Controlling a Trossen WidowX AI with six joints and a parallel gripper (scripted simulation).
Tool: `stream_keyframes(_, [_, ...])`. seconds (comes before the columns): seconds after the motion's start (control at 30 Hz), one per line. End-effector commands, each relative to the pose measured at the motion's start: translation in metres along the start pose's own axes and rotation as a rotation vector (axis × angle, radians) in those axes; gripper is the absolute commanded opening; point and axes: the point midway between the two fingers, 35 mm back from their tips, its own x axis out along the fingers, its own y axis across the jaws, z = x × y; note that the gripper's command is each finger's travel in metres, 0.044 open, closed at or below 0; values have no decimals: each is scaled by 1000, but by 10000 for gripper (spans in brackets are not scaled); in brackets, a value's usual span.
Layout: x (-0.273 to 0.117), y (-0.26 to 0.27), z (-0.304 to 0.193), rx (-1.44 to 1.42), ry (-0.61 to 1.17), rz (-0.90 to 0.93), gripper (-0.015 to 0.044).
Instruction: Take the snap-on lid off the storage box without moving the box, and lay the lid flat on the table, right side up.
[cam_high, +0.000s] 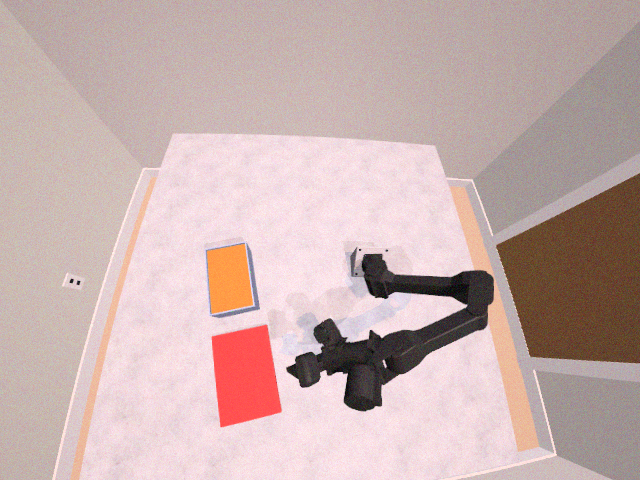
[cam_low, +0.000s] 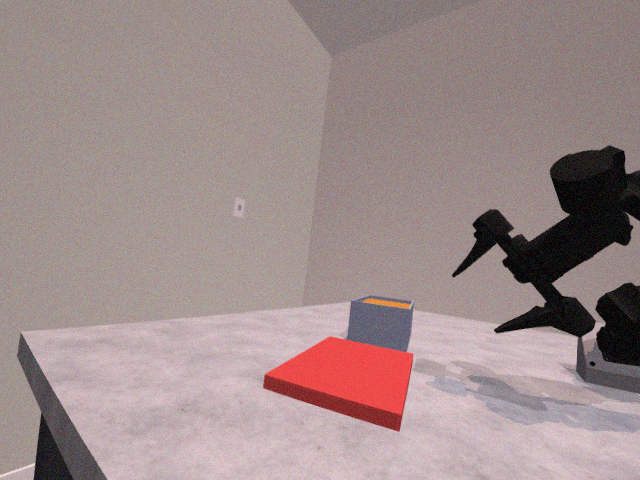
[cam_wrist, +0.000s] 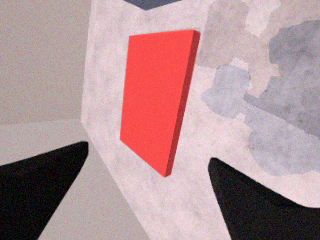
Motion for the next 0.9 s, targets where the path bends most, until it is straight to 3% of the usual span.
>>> stream_keyframes(0.0, [-8,4,-2,-6,8,6,440])
stream_keyframes(0.87, [-1,1,0,-6,8,6,440])
